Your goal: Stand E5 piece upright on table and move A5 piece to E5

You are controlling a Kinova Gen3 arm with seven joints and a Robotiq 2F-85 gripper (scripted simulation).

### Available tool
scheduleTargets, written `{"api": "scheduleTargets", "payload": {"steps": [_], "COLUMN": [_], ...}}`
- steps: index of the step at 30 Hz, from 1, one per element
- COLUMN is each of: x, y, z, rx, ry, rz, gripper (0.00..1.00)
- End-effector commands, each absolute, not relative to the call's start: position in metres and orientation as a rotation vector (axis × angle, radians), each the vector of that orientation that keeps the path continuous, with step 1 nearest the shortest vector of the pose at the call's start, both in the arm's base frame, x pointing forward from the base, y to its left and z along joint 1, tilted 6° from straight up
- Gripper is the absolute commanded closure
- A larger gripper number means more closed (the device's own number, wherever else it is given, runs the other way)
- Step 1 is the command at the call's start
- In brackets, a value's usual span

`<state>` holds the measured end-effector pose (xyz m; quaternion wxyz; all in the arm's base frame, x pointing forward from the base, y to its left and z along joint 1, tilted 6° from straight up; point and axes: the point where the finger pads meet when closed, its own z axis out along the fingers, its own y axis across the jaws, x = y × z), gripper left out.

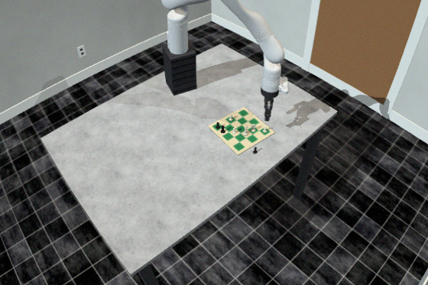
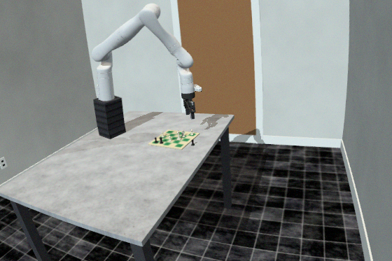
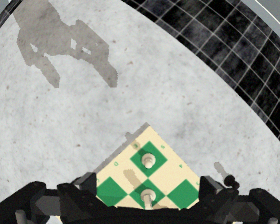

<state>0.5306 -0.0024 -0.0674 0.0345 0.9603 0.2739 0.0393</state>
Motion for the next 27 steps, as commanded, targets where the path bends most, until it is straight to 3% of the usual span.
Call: {"api": "scheduleTargets", "payload": {"steps": [1,27], "x": [0.531,0.525], "y": [-0.002,0.001], "z": [-0.066,0.004], "rx": [2.952,2.952], "ry": [0.842,0.842], "rz": [0.124,0.124], "gripper": [0.00,0.00]}}
